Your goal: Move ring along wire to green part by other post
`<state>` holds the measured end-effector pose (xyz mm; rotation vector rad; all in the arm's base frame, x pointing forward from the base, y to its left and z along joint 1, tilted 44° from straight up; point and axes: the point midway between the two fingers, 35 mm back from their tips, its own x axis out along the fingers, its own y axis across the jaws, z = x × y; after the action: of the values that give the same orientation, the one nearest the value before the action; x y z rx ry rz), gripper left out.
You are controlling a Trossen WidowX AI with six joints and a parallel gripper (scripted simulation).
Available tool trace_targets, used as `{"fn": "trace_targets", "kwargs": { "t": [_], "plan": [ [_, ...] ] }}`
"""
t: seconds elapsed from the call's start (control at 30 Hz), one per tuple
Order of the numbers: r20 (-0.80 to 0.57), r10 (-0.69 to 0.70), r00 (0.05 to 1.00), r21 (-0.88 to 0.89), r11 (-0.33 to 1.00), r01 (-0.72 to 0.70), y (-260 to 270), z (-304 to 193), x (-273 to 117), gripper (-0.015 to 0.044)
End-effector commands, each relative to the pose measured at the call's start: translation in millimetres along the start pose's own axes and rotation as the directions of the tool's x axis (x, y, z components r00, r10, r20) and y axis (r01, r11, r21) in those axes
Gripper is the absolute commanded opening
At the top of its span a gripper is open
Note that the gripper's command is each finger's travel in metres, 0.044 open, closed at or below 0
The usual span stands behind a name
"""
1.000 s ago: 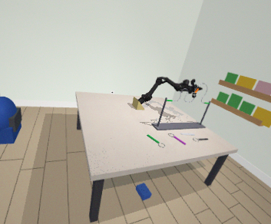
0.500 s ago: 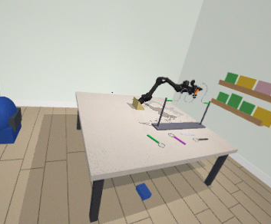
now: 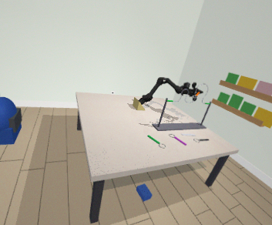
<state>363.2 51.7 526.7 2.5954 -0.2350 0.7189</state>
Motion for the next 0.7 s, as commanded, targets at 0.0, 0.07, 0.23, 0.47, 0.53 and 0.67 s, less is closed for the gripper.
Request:
{"fn": "trace_targets", "kwargs": {
  "t": [0.0, 0.07, 0.23, 0.47, 0.53, 0.67],
  "plan": [
    [-0.004, -0.041, 0.999, -0.064, 0.997, 0.041, -14, 3, -2, -0.0150],
    [-0.006, -0.059, 0.998, -0.095, 0.994, 0.058, -19, 4, -3, -0.0150],
    [-0.011, -0.116, 0.993, -0.193, 0.975, 0.112, -36, 6, -7, -0.0150],
    [-0.009, -0.194, 0.981, -0.322, 0.929, 0.180, -58, 12, -13, -0.0150],
    [-0.007, -0.216, 0.976, -0.358, 0.912, 0.199, -64, 14, -15, -0.0150],
    [0.000, -0.255, 0.967, -0.423, 0.876, 0.231, -74, 19, -20, -0.0150]
  ]
}}
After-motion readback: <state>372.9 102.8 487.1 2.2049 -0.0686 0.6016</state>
